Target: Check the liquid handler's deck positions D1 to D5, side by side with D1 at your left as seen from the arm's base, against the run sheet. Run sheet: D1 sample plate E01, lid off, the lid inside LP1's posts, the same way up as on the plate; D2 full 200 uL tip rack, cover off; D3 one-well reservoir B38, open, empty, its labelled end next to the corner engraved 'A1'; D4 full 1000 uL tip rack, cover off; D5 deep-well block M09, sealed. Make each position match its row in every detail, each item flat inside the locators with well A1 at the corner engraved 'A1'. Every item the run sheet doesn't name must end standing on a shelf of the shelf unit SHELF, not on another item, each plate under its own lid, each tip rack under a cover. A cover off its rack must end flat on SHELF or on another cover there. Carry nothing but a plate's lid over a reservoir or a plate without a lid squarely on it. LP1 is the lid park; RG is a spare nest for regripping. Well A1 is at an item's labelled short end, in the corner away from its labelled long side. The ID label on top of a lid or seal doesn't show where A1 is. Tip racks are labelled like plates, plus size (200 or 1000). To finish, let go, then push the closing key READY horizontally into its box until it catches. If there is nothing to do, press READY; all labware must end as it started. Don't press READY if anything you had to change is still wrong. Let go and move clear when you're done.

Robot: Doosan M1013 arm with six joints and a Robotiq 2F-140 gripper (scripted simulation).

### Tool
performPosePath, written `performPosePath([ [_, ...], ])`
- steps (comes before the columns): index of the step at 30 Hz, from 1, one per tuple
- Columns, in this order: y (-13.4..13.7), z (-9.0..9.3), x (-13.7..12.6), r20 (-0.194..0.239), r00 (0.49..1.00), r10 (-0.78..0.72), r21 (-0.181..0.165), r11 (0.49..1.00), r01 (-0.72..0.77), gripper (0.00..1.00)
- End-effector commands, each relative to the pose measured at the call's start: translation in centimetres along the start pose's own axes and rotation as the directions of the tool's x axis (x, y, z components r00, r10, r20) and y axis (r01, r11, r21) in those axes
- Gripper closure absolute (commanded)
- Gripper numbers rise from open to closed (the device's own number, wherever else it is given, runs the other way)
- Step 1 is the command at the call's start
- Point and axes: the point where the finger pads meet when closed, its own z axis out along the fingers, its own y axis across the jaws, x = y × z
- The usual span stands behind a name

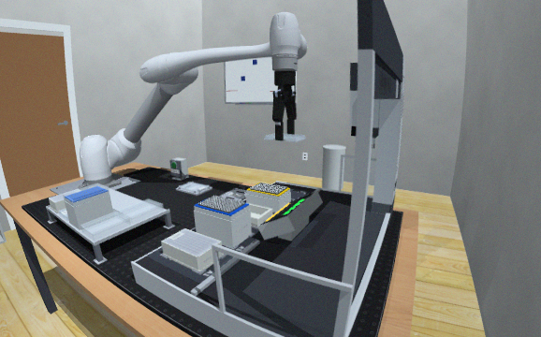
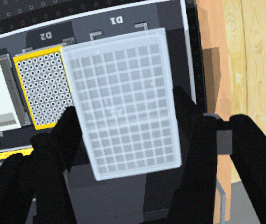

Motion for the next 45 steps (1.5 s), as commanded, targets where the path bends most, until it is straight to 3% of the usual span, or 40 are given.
performPosePath([
  [1,0.0,-0.7,0.0,0.002,1.0,0.0,-0.001,1.0,0.0,0.9],
  [9,0.0,-1.7,0.0,0.002,1.0,0.0,-0.001,1.0,0.0,0.9],
  [20,0.0,-1.7,0.0,0.002,1.0,0.0,-0.001,1.0,0.0,0.9],
  [45,0.0,-1.7,5.4,0.002,1.0,0.0,-0.001,1.0,0.0,0.9],
])
